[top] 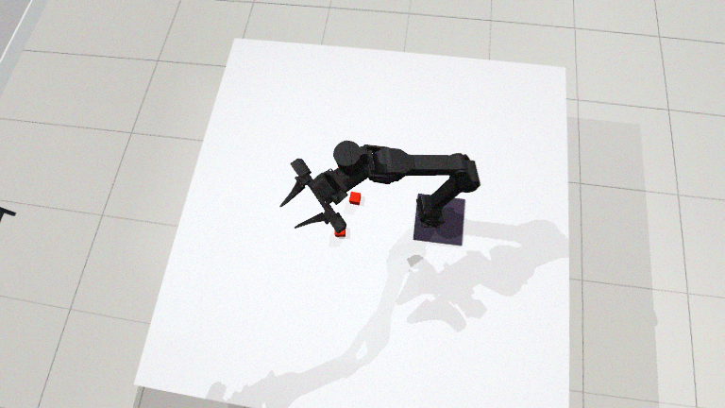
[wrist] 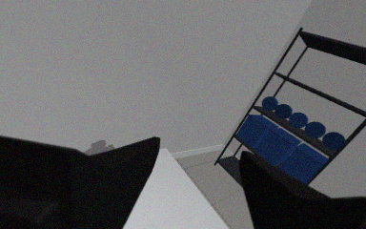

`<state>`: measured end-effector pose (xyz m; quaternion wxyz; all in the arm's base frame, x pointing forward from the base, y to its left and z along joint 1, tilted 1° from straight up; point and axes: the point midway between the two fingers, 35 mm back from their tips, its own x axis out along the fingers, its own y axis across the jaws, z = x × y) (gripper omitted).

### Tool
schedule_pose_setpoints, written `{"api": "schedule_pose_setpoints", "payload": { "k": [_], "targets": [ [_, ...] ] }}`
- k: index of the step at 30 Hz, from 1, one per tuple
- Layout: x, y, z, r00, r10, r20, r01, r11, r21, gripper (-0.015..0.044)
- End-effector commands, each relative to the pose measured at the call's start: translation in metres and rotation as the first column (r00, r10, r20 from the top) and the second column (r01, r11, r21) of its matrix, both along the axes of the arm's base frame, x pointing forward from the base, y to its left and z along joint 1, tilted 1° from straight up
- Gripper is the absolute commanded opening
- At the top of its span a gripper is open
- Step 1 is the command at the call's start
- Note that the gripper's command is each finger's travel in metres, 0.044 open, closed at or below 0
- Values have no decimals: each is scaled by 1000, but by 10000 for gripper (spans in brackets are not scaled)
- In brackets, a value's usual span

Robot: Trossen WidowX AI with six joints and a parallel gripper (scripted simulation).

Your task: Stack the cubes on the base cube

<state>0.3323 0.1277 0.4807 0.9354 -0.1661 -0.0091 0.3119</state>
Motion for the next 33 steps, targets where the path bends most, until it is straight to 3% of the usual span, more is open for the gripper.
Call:
{"api": "schedule_pose_setpoints", "payload": {
  "k": [1,16,33],
  "targets": [
    [14,-13,-29,997,-54,-48,49,994,-97,265],
    [34,-70,-143,948,-204,-244,62,871,-487,265],
    [0,-136,-254,819,-268,-507,-248,631,-735,265]
  ]
}}
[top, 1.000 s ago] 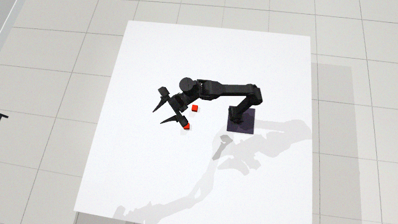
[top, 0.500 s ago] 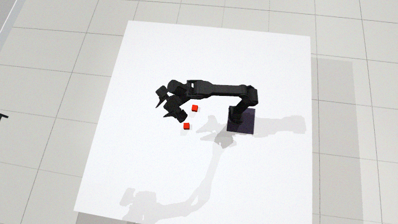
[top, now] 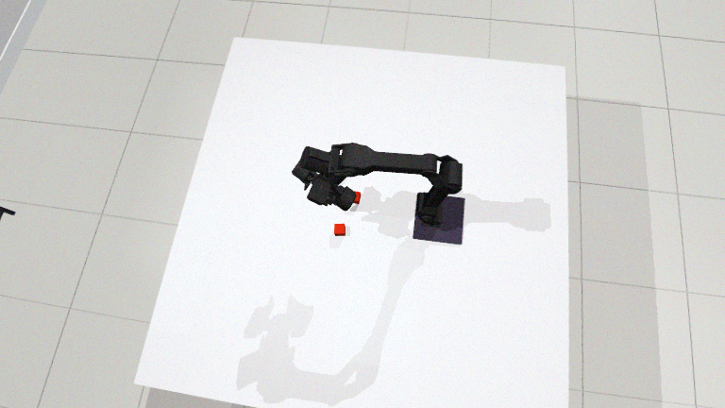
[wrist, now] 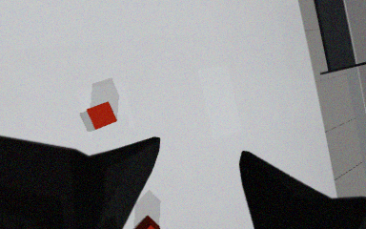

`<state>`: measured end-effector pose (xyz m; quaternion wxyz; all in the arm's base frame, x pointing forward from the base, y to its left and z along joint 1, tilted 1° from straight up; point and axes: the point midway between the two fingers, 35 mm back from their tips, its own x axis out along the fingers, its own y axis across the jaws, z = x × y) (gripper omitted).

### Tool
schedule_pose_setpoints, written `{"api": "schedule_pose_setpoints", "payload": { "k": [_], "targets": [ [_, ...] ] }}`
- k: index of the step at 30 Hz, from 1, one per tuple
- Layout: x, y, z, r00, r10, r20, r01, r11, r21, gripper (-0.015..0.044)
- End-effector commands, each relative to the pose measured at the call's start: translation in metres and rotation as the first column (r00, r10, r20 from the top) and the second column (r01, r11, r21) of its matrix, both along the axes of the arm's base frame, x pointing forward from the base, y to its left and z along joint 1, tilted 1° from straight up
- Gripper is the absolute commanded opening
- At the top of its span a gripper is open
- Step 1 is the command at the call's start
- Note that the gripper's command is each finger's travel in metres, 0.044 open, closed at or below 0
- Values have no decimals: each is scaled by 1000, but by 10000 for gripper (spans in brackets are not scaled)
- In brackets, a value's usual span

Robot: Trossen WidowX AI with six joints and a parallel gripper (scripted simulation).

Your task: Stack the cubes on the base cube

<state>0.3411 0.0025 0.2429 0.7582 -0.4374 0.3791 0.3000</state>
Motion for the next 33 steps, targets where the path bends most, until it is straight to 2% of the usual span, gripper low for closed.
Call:
{"api": "schedule_pose_setpoints", "payload": {
  "k": [1,9,16,22,30,33],
  "targets": [
    [-13,-14,-22,995,29,-98,-36,997,-65,265],
    [-47,-39,-60,942,105,-320,-159,976,-148,265],
    [-81,-56,-85,845,180,-504,-291,945,-149,265],
    [-84,-58,-88,832,188,-521,-304,942,-145,265],
    [-83,-59,-144,832,188,-521,-304,942,-145,265],
    [-84,-59,-149,832,188,-521,-304,942,-145,265]
  ]
}}
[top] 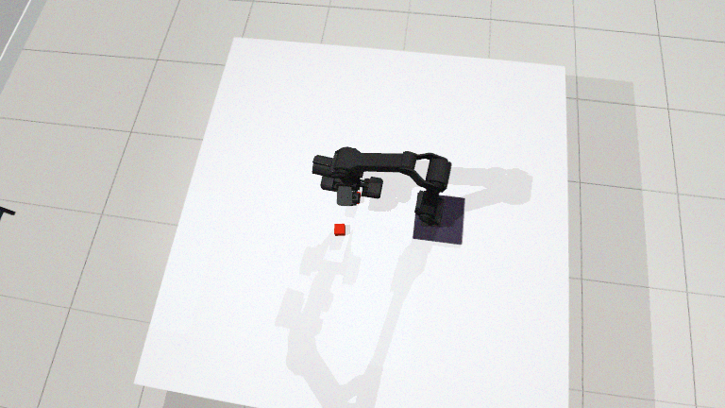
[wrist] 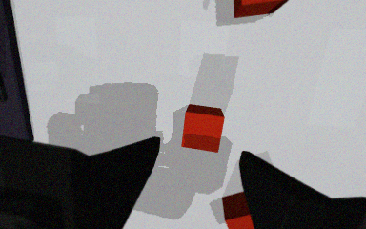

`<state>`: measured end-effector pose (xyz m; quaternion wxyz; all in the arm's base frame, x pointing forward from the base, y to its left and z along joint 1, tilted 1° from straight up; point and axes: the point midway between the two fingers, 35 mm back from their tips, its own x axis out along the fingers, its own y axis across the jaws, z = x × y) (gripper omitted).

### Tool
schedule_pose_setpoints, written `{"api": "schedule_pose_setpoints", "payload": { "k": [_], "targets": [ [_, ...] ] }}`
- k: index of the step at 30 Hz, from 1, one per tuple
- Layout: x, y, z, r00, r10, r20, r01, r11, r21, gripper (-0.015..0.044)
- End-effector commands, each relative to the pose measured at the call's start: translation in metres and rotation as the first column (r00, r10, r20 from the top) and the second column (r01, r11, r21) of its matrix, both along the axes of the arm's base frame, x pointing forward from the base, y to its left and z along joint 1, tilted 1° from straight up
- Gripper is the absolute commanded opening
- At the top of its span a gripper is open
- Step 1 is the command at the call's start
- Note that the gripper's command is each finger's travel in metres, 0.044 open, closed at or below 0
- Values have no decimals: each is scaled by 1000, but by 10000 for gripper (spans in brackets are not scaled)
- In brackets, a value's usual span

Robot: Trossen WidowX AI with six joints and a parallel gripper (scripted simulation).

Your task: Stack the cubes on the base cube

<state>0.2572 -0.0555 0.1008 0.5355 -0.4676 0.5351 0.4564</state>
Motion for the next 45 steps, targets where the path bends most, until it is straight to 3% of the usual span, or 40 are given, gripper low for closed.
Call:
{"api": "schedule_pose_setpoints", "payload": {
  "k": [1,30,36,45],
  "targets": [
    [0,-1,-7,1000,4,7,-4,1000,-6,265],
    [1,-2,-54,1000,4,7,-4,1000,-6,265],
    [1,-2,-54,1000,4,7,-4,1000,-6,107],
    [4,-2,-41,1000,4,7,-4,1000,-6,105]
  ]
}}
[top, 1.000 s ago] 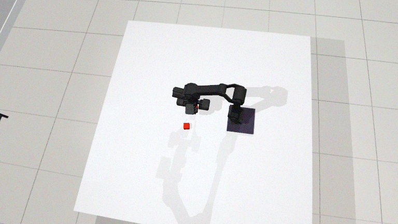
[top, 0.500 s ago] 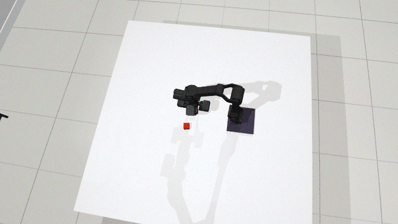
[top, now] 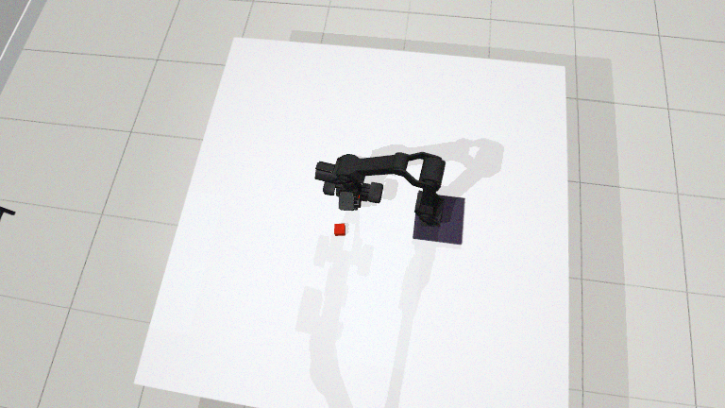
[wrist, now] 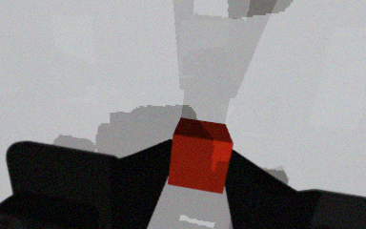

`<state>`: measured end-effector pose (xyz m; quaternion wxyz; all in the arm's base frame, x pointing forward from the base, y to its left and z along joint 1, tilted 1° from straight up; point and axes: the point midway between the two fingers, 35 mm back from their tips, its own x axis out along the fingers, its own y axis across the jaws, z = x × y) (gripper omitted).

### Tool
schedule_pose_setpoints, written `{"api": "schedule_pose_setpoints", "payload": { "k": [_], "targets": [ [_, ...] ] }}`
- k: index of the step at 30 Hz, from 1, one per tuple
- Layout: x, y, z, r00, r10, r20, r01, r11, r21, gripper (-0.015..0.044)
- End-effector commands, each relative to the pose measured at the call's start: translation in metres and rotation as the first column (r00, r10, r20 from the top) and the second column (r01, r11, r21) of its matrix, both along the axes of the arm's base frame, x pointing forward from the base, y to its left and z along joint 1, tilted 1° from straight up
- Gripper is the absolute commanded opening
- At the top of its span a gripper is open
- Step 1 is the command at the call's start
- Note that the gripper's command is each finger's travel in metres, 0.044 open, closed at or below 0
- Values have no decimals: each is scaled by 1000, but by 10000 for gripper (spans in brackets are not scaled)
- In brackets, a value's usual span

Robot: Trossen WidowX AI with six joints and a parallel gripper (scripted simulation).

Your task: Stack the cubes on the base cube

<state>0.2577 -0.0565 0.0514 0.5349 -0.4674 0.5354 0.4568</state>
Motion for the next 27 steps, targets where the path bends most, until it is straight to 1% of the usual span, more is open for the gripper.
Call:
{"api": "schedule_pose_setpoints", "payload": {
  "k": [1,27],
  "targets": [
    [3,-1,12,1000,4,9,-4,1000,-6,105],
    [1,0,94,1000,4,9,-4,1000,-6,105]
  ]
}}
